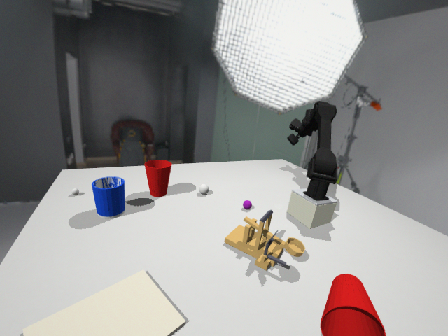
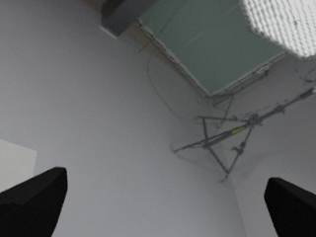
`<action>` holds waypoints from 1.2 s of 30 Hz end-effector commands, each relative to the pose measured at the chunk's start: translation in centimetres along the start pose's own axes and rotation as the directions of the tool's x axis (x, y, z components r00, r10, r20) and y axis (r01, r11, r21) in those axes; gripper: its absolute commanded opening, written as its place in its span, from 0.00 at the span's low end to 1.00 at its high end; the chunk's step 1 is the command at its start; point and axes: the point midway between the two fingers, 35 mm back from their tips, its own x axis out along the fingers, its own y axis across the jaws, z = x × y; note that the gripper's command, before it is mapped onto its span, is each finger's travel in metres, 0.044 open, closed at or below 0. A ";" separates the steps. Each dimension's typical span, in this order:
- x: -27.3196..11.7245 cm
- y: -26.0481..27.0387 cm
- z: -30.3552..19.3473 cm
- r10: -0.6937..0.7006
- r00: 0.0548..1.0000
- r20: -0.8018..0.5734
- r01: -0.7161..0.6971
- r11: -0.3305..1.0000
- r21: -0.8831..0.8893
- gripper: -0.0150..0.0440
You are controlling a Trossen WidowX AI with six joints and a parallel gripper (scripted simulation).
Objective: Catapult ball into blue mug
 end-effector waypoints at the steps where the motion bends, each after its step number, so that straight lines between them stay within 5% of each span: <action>1: 0.0 0.1 0.1 0.003 1.000 0.001 -0.003 1.000 0.001 0.98; 10: -1.2 6.9 6.2 0.167 0.985 0.047 -0.169 0.985 0.044 1.00; 19: -5.0 19.2 15.3 0.409 0.908 0.092 -0.419 0.894 0.160 1.00; 36: -23.9 40.1 26.4 0.776 0.629 0.045 -0.759 0.601 0.252 1.00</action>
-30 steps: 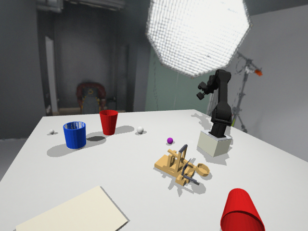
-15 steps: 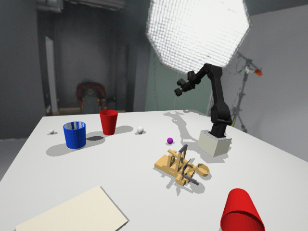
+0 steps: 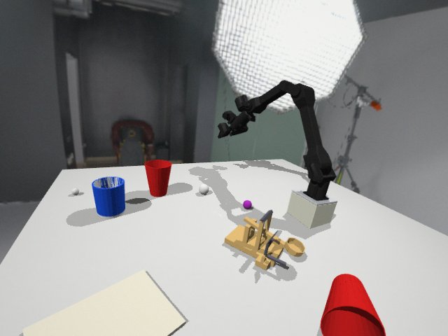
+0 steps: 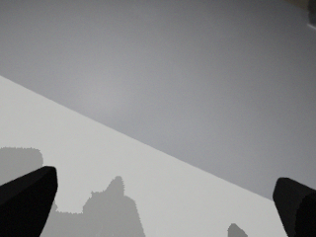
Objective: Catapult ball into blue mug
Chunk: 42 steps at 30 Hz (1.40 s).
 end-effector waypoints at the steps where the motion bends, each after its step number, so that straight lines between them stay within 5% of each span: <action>1: -0.8 7.3 -0.3 0.096 0.994 -0.056 -0.094 0.995 0.036 1.00; 12: -6.1 25.8 -4.9 0.307 0.914 -0.265 -0.283 0.951 0.126 1.00; 23: -16.7 39.0 -14.8 0.356 0.779 -0.516 -0.323 0.933 0.156 1.00; 37: -32.7 42.3 -30.4 0.132 0.669 -0.732 -0.205 0.979 -0.010 1.00; 42: -33.9 41.9 -31.6 0.101 0.668 -0.737 -0.189 0.981 -0.037 1.00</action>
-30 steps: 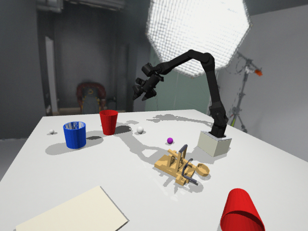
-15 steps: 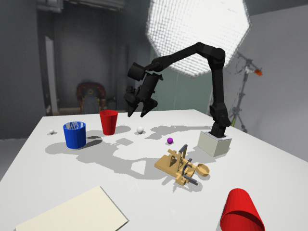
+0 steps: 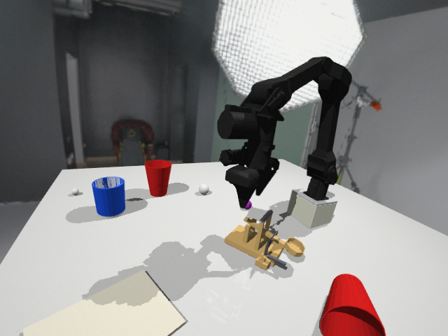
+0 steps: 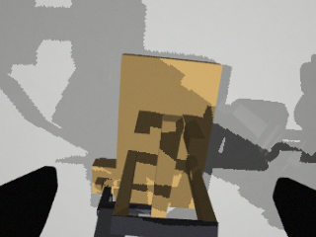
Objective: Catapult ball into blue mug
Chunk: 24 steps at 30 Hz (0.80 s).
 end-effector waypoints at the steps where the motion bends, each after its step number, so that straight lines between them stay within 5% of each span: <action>1: -0.2 -0.5 -0.7 -0.023 1.000 0.004 0.023 1.000 0.019 1.00; 6: 4.3 -0.5 -0.4 -0.023 1.000 0.004 0.023 1.000 0.020 1.00; 24: 6.6 -0.4 -0.3 -0.023 1.000 0.004 0.023 1.000 0.020 1.00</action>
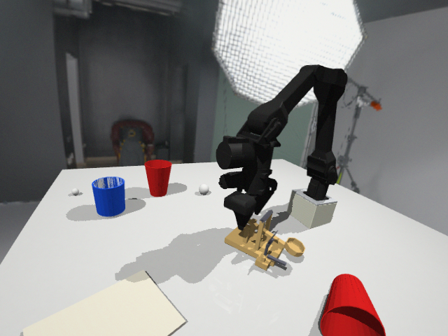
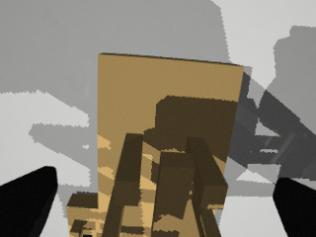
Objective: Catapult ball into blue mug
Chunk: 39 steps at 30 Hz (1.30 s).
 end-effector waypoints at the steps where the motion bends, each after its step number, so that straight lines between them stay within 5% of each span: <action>1: 0.7 0.0 0.1 -0.002 1.000 0.005 0.002 1.000 0.003 1.00; 22: 3.9 -0.2 0.1 -0.002 1.000 0.005 0.002 1.000 0.003 1.00; 33: 3.5 -0.1 0.1 0.000 1.000 0.000 0.000 1.000 0.003 0.51; 39: 3.5 -0.1 0.1 0.000 1.000 0.000 0.000 1.000 0.003 0.44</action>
